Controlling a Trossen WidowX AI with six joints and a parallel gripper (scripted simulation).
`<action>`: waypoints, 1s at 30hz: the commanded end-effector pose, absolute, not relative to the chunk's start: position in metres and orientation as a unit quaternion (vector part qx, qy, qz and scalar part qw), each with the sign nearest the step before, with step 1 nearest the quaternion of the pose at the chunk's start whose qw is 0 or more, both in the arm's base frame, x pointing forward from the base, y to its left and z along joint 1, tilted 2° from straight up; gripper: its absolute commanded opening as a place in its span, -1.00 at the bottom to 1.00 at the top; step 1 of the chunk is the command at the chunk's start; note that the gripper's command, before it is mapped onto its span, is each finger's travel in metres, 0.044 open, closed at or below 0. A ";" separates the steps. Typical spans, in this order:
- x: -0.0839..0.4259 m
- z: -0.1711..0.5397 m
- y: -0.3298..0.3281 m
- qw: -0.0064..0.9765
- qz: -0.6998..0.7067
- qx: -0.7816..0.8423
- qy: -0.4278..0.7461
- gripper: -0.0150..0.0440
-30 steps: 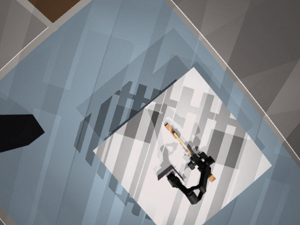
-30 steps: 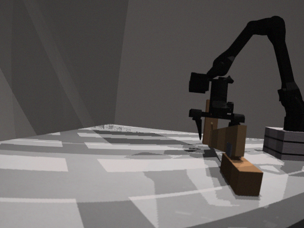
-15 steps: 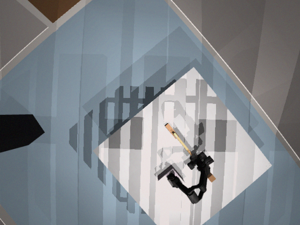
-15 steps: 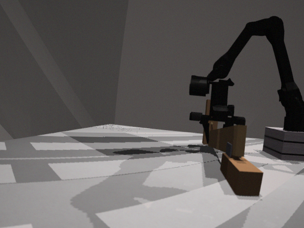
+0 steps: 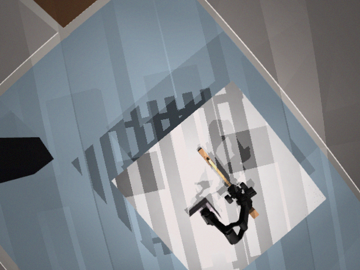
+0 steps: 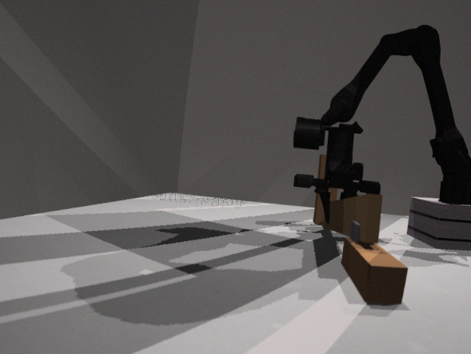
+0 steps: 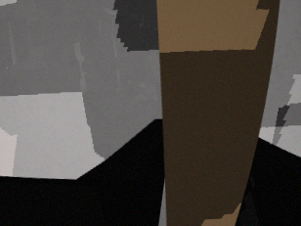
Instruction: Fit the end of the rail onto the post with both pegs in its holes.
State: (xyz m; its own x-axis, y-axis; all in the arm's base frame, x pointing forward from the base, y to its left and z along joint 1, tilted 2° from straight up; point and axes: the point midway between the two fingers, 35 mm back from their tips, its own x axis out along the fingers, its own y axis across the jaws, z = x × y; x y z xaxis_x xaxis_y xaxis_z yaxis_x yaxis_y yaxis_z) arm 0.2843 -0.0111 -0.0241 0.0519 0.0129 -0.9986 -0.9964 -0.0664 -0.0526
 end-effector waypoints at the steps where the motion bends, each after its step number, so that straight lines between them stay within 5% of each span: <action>1: 0.284 -0.025 -0.010 0.500 0.507 -0.525 0.467 -0.49; 30: 0.286 -0.012 -0.011 0.501 0.507 -0.525 0.466 -0.49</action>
